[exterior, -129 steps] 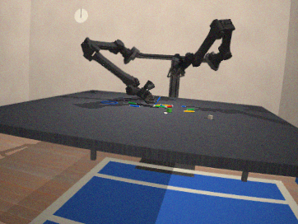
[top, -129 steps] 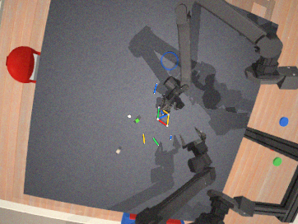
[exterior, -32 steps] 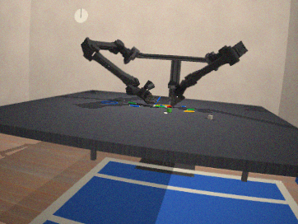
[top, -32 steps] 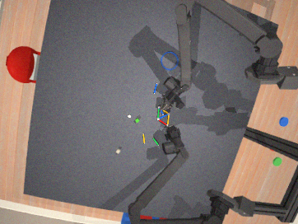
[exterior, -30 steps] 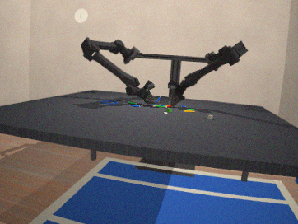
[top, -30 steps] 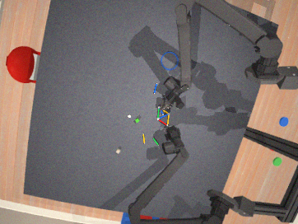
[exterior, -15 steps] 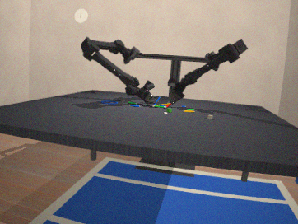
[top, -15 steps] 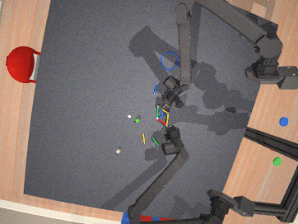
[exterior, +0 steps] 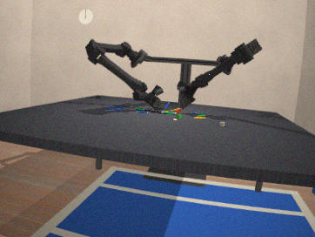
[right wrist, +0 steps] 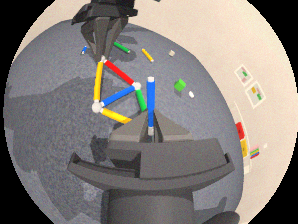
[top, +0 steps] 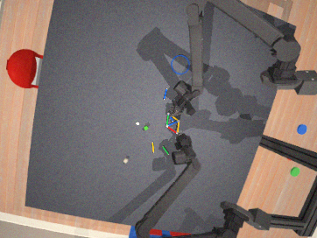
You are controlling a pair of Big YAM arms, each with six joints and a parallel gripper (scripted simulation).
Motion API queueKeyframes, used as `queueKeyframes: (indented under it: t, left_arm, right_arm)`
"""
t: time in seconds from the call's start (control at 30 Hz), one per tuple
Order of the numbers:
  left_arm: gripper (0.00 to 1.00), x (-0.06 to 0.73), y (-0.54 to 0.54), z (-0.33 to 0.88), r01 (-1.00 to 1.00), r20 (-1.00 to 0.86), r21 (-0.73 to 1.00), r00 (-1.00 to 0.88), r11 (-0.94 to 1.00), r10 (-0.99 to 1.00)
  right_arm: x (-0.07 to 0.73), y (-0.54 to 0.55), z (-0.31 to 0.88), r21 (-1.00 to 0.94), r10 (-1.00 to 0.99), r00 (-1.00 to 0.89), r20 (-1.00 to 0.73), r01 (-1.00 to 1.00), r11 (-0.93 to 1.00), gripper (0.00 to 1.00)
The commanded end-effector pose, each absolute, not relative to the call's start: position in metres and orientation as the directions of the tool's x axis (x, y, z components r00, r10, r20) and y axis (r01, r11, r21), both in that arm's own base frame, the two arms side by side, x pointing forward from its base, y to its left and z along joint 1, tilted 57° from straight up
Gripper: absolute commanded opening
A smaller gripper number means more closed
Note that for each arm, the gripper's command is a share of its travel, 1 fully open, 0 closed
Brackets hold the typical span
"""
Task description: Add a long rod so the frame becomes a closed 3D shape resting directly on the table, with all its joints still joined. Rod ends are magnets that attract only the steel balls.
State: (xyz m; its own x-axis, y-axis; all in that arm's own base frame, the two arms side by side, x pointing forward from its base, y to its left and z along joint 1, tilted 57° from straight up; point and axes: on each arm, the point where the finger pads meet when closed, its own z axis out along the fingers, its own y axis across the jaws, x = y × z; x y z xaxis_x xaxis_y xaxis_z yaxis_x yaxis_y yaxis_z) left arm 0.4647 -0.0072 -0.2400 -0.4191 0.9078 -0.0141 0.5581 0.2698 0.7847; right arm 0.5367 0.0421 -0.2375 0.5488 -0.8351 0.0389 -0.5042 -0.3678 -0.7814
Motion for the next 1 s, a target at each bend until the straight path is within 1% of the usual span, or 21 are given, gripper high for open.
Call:
queueKeyframes:
  t: [0.0,0.33,0.63,0.97]
  left_arm:
    - [0.0,0.455,-0.026,-0.236,0.579,-0.013,0.774,-0.389,0.256,0.921]
    - [0.0,0.457,-0.017,-0.237,0.573,-0.014,0.782,-0.379,0.246,0.925]
    - [0.0,0.473,-0.042,-0.225,0.546,-0.055,0.8,-0.346,0.249,0.937]
    - [0.0,0.477,-0.056,-0.223,0.548,-0.058,0.797,-0.349,0.254,0.935]
  right_arm:
    - [0.53,0.045,-0.241,-0.775,-0.831,0.555,0.031,-0.512,-0.371,0.0]
    - [0.53,0.045,-0.241,-0.775,-0.831,0.555,0.031,-0.512,-0.371,0.0]
    - [0.53,0.045,-0.241,-0.775,-0.831,0.555,0.031,-0.512,-0.371,0.0]
    - [0.53,0.045,-0.241,-0.775,-0.831,0.555,0.031,-0.512,-0.371,0.0]
